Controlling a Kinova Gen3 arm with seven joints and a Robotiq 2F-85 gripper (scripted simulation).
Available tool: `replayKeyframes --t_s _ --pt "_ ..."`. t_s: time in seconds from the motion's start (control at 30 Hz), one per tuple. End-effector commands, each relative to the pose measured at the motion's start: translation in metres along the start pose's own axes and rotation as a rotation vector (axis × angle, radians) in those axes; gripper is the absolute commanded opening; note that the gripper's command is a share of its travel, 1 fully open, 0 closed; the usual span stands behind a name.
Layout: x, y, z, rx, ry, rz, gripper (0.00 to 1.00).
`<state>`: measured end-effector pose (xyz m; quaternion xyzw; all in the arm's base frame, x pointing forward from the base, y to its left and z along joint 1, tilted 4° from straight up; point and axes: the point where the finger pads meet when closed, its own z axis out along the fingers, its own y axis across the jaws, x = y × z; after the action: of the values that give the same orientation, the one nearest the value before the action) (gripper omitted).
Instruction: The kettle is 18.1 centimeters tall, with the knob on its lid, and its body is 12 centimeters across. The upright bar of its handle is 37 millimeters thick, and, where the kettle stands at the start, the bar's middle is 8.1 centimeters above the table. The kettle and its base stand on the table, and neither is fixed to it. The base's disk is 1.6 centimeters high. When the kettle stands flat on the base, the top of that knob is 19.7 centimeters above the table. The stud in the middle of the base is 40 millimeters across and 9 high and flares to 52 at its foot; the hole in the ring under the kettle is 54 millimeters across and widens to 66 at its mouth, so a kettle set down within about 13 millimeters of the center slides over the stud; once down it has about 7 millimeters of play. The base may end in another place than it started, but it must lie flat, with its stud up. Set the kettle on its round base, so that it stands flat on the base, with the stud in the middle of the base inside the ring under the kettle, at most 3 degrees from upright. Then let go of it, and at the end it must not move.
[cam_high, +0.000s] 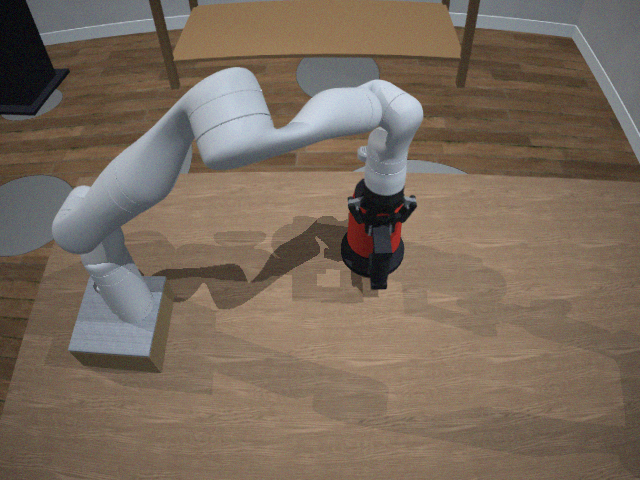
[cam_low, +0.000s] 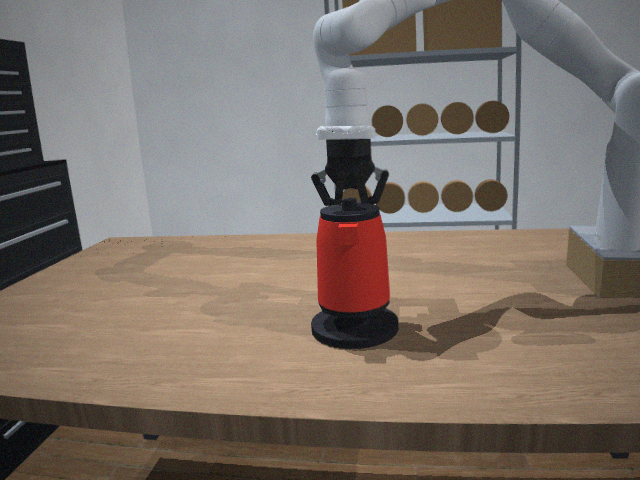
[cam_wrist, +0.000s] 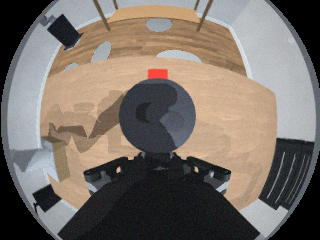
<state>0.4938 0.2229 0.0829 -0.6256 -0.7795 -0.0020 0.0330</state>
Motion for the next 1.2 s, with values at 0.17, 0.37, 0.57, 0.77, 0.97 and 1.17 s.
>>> replayKeyframes --t_s 0.17,0.37,0.57,0.77,0.97,1.17 --pt "0.0 0.001 -0.001 -0.002 0.0 0.0 0.0" --pt "0.0 0.001 -0.001 -0.002 0.0 0.0 0.0" --pt "0.0 0.001 -0.001 -0.002 0.0 0.0 0.0" --pt "0.0 0.001 -0.001 -0.002 0.0 0.0 0.0" --pt "0.0 0.001 0.005 -0.002 0.0 0.0 0.0" --pt "0.0 0.001 0.015 -0.002 0.0 0.0 0.0"
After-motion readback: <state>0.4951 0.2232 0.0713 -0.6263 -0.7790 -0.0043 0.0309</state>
